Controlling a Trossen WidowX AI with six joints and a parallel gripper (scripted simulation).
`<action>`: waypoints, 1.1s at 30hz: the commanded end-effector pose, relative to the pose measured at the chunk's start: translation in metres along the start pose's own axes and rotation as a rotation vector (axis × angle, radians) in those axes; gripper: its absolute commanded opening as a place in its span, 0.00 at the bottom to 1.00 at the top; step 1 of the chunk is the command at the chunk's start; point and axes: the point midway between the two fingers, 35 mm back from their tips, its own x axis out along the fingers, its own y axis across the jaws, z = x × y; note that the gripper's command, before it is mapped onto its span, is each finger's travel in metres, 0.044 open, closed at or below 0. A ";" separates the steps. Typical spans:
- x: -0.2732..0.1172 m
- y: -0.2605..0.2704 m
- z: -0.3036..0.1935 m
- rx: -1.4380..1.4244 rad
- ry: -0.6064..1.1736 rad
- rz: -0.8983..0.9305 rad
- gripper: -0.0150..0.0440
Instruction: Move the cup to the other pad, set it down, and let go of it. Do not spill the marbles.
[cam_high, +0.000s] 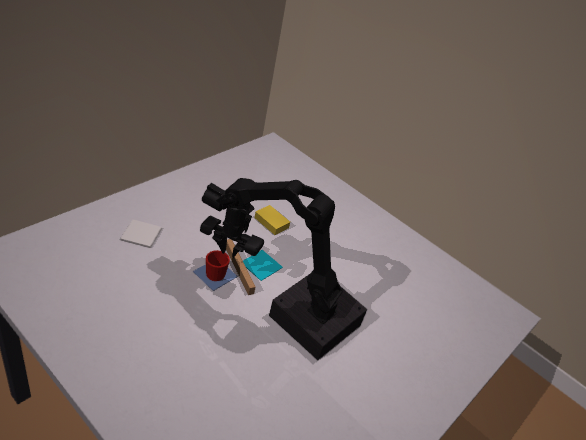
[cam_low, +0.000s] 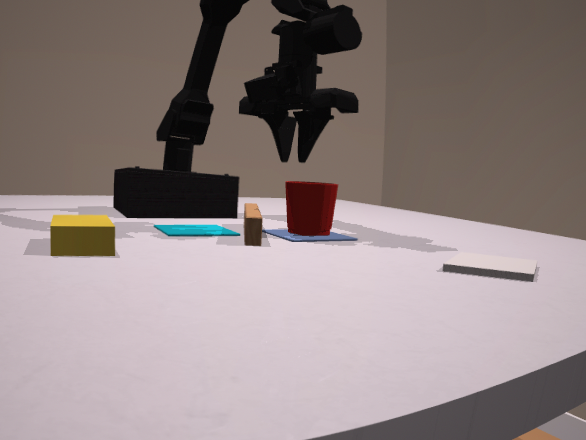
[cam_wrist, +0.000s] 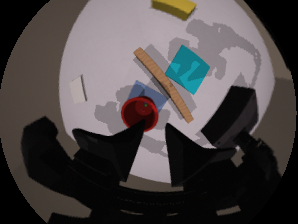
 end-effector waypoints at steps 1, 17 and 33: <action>0.003 -0.001 -0.002 0.010 0.006 -0.014 0.50; 0.029 0.001 -0.002 0.010 0.006 -0.014 0.50; 0.055 0.000 -0.002 0.010 0.007 -0.014 0.50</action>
